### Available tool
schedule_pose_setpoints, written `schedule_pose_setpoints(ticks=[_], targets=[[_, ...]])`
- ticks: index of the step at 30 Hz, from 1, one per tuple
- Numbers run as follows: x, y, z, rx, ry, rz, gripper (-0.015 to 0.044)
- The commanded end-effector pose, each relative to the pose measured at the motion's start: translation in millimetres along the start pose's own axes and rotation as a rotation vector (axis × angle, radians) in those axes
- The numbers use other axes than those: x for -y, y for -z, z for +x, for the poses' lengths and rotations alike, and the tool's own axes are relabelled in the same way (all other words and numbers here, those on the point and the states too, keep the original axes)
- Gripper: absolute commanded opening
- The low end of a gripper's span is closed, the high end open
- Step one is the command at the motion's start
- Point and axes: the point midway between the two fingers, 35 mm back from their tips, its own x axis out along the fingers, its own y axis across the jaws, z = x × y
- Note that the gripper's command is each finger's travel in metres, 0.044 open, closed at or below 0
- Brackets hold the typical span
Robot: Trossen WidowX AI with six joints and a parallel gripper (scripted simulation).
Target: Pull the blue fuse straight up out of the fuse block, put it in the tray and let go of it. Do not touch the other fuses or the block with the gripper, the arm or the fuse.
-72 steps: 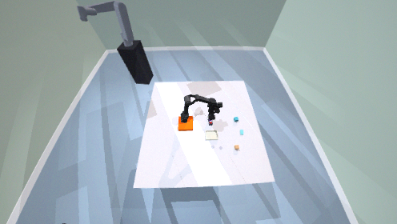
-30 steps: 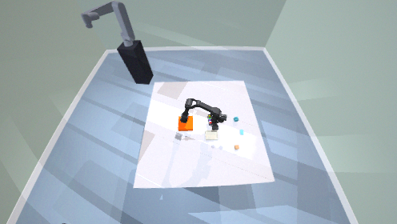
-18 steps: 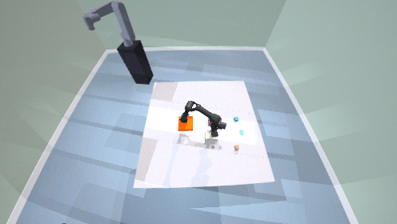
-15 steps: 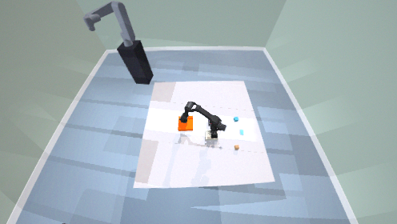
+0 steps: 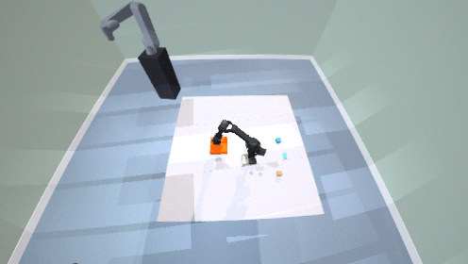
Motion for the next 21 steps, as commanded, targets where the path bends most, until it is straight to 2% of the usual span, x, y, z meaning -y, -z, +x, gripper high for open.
schedule_pose_setpoints(ticks=[1,12,21], targets=[[0.7,-0.1,5.4,0.001,0.003,-0.004,0.0000],[0.4,0.6,21.9,0.001,0.003,-0.004,0.0000],[-0.2,0.5,19.0,0.000,0.000,0.000,0.0236]])
